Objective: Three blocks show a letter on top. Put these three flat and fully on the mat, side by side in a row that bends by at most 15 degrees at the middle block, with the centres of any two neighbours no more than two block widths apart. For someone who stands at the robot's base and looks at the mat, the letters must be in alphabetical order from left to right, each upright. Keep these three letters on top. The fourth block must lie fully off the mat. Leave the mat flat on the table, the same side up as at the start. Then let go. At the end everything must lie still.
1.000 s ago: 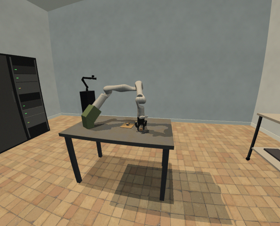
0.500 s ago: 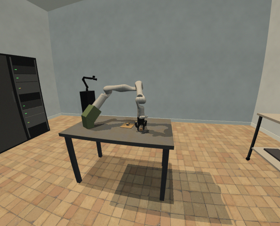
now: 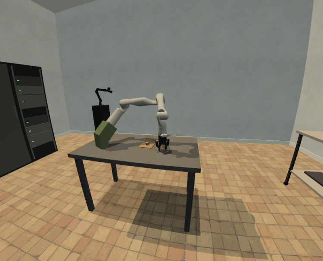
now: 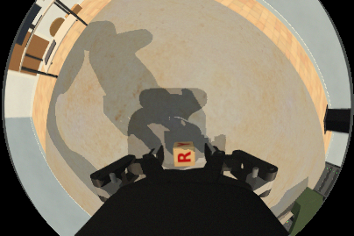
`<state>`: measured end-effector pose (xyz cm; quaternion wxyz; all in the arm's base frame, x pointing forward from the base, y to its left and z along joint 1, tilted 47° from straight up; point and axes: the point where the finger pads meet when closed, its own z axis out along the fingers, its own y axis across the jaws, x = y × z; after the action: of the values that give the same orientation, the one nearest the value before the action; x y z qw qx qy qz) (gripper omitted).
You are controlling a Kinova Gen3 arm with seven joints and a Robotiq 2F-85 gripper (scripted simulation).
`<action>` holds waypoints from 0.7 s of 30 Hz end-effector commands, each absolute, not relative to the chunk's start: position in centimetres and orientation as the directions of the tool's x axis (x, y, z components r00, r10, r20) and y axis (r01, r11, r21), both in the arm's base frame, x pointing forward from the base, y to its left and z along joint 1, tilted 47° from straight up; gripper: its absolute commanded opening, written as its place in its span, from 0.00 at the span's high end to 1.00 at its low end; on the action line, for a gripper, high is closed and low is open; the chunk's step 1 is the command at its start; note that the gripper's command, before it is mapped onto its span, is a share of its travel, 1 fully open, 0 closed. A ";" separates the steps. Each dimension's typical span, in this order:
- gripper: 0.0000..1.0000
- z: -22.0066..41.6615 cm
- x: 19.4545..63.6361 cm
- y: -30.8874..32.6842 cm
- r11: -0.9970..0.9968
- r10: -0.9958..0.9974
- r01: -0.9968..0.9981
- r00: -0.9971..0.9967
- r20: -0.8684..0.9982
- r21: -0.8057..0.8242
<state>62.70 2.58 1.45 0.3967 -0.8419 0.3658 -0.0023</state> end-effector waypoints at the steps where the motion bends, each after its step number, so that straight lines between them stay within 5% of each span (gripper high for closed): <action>1: 0.38 1.5 62.7 2.5 -0.417 -0.619 -0.614 0.732 -0.285 -0.670; 2: 0.38 1.5 62.7 2.5 -0.417 -0.619 -0.614 0.732 -0.285 -0.670; 3: 0.59 1.5 62.7 2.5 -0.417 -0.619 -0.614 0.732 -0.285 -0.670; 19: 0.59 1.5 62.7 2.5 -0.417 -0.619 -0.614 0.732 -0.285 -0.670; 20: 0.79 1.5 62.7 2.5 -0.417 -0.619 -0.614 0.732 -0.285 -0.670; 21: 0.79 1.5 62.7 2.5 -0.417 -0.619 -0.614 0.732 -0.285 -0.670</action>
<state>62.70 2.58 1.45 0.3967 -0.8419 0.3658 -0.0024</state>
